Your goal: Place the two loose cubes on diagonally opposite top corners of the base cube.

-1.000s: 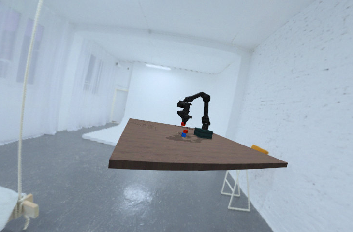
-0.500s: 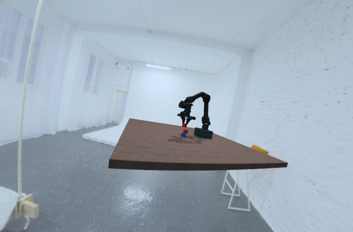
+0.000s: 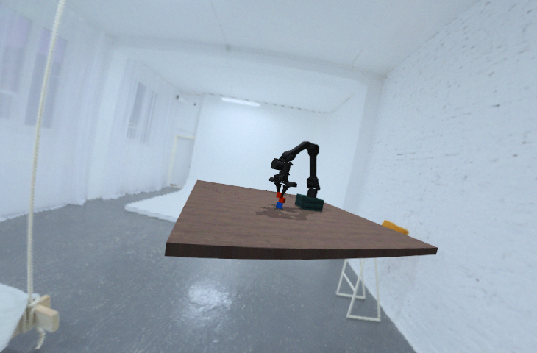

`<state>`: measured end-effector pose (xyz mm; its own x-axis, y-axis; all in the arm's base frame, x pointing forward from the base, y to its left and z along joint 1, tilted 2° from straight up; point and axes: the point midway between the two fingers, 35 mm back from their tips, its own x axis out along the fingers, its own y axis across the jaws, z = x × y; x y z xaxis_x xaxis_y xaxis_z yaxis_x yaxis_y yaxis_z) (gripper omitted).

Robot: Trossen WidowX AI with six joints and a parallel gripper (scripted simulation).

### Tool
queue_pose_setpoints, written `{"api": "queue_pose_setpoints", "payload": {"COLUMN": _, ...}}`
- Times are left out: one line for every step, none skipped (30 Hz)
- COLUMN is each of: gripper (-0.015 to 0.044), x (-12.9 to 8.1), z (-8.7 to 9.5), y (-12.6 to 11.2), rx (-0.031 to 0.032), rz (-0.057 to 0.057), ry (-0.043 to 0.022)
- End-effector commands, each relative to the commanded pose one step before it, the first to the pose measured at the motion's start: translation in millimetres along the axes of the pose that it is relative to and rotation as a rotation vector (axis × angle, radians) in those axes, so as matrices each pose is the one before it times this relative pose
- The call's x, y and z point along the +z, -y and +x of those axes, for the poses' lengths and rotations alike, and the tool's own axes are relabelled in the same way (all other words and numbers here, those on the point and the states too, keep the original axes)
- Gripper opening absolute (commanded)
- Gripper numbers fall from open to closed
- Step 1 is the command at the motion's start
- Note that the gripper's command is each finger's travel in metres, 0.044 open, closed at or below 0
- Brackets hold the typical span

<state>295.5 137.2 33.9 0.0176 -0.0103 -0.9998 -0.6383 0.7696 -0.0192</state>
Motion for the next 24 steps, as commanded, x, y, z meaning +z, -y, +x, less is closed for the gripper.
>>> {"api": "queue_pose_setpoints", "payload": {"gripper": 0.0105, "x": 0.14, "z": 2.19, "y": -0.27, "rx": 0.00305, "rz": -0.0035, "ry": -0.00089}}
{"api": "queue_pose_setpoints", "payload": {"gripper": 0.0105, "x": 0.0, "z": 0.0, "y": 0.0, "rx": 0.0, "rz": 0.0, "ry": 0.0}}
{"api": "queue_pose_setpoints", "payload": {"gripper": 0.0105, "x": 0.0, "z": 0.0, "y": 0.0, "rx": 0.0, "rz": 0.0, "ry": 0.0}}
{"api": "queue_pose_setpoints", "payload": {"gripper": 0.0105, "x": 0.05, "z": 0.49, "y": 0.01, "rx": 0.0, "rz": 0.0, "ry": 0.0}}
{"api": "queue_pose_setpoints", "payload": {"gripper": 0.0105, "x": 0.13, "z": 1.47, "y": 0.03, "rx": 0.0, "rz": 0.0001, "ry": 0.00001}}
{"api": "queue_pose_setpoints", "payload": {"gripper": 0.0105, "x": 0.21, "z": 2.45, "y": 0.05, "rx": -0.00001, "rz": 0.0002, "ry": 0.00001}}
{"api": "queue_pose_setpoints", "payload": {"gripper": 0.0105, "x": 0.22, "z": 2.96, "y": 0.06, "rx": -0.00001, "rz": 0.0003, "ry": 0.00001}}
{"api": "queue_pose_setpoints", "payload": {"gripper": 0.0105, "x": 0.19, "z": 2.95, "y": 0.05, "rx": -0.00001, "rz": 0.0003, "ry": 0.0}}
{"api": "queue_pose_setpoints", "payload": {"gripper": 0.0105, "x": 0.16, "z": 2.95, "y": 0.04, "rx": 0.0, "rz": 0.0003, "ry": 0.0}}
{"api": "queue_pose_setpoints", "payload": {"gripper": 0.0105, "x": 0.13, "z": 2.94, "y": 0.03, "rx": 0.0, "rz": 0.0003, "ry": 0.0}}
{"api": "queue_pose_setpoints", "payload": {"gripper": 0.0105, "x": 0.1, "z": 2.94, "y": 0.03, "rx": 0.0, "rz": 0.0003, "ry": -0.00001}}
{"api": "queue_pose_setpoints", "payload": {"gripper": 0.0105, "x": 0.07, "z": 2.93, "y": 0.02, "rx": 0.0, "rz": 0.0003, "ry": -0.00001}}
{"api": "queue_pose_setpoints", "payload": {"gripper": 0.0105, "x": 0.04, "z": 2.93, "y": 0.01, "rx": 0.0, "rz": 0.0003, "ry": -0.00001}}
{"api": "queue_pose_setpoints", "payload": {"gripper": 0.0105, "x": 0.02, "z": 2.41, "y": 0.0, "rx": 0.0, "rz": 0.0002, "ry": -0.00001}}
{"api": "queue_pose_setpoints", "payload": {"gripper": 0.0105, "x": 0.0, "z": 1.45, "y": 0.0, "rx": 0.0, "rz": 0.0001, "ry": -0.00001}}
{"api": "queue_pose_setpoints", "payload": {"gripper": 0.0105, "x": 0.0, "z": 0.48, "y": 0.0, "rx": 0.0, "rz": 0.0, "ry": 0.0}}
{"api": "queue_pose_setpoints", "payload": {"gripper": 0.0105, "x": 0.0, "z": 0.0, "y": 0.0, "rx": 0.0, "rz": 0.0, "ry": 0.0}}
{"api": "queue_pose_setpoints", "payload": {"gripper": 0.0105, "x": 0.0, "z": 0.0, "y": 0.0, "rx": 0.0, "rz": 0.0, "ry": 0.0}}
{"api": "queue_pose_setpoints", "payload": {"gripper": 0.0105, "x": 0.0, "z": 0.0, "y": 0.0, "rx": 0.0, "rz": 0.0, "ry": 0.0}}
{"api": "queue_pose_setpoints", "payload": {"gripper": 0.0105, "x": 0.0, "z": 0.0, "y": 0.0, "rx": 0.0, "rz": 0.0, "ry": 0.0}}
{"api": "queue_pose_setpoints", "payload": {"gripper": 0.0105, "x": 0.0, "z": 0.0, "y": 0.0, "rx": 0.0, "rz": 0.0, "ry": 0.0}}
{"api": "queue_pose_setpoints", "payload": {"gripper": 0.0105, "x": 0.0, "z": 0.0, "y": 0.0, "rx": 0.0, "rz": 0.0, "ry": 0.0}}
{"api": "queue_pose_setpoints", "payload": {"gripper": 0.0105, "x": 0.0, "z": 0.0, "y": 0.0, "rx": 0.0, "rz": 0.0, "ry": 0.0}}
{"api": "queue_pose_setpoints", "payload": {"gripper": 0.0105, "x": 0.0, "z": 0.0, "y": 0.0, "rx": 0.0, "rz": 0.0, "ry": 0.0}}
